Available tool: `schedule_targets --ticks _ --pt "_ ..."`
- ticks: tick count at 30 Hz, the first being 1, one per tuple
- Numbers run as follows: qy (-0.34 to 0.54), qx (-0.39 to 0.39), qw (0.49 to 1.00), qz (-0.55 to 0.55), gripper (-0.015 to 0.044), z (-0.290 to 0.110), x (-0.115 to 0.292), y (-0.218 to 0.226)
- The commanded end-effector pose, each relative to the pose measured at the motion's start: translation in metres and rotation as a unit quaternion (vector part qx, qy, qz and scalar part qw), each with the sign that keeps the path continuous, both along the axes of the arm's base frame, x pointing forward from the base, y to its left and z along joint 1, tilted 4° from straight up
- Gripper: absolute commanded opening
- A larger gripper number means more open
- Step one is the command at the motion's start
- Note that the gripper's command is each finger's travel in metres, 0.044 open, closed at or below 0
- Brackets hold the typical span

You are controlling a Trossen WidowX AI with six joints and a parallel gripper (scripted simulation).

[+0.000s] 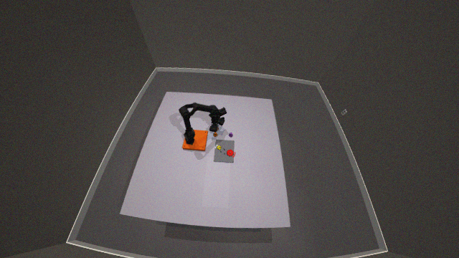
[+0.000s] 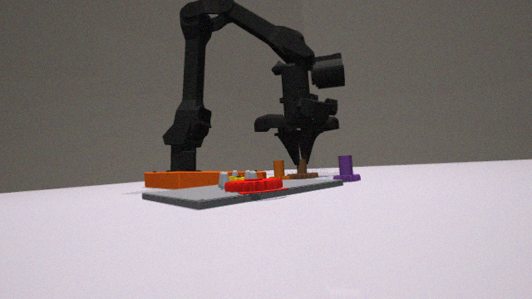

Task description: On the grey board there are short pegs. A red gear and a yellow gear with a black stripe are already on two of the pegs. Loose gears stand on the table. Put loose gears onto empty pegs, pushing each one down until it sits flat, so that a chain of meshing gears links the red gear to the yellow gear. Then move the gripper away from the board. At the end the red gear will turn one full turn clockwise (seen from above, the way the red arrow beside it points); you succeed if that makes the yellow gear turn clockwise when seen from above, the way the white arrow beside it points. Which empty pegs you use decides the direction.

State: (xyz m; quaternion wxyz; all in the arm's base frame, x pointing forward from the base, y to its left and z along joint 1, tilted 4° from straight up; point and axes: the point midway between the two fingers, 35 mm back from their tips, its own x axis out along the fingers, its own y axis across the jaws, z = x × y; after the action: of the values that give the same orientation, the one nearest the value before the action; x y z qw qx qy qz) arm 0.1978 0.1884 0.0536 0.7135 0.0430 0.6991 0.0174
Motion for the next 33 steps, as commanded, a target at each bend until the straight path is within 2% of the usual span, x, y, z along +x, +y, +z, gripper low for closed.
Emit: schedule_targets --ticks 1,3,33 --pt "0.001 0.001 1.000 -0.002 0.0032 0.000 0.000 0.000" --pt "0.001 0.001 1.000 -0.002 0.0000 0.000 0.000 0.000" --pt "0.000 0.001 1.000 -0.002 0.0000 0.057 0.010 0.005"
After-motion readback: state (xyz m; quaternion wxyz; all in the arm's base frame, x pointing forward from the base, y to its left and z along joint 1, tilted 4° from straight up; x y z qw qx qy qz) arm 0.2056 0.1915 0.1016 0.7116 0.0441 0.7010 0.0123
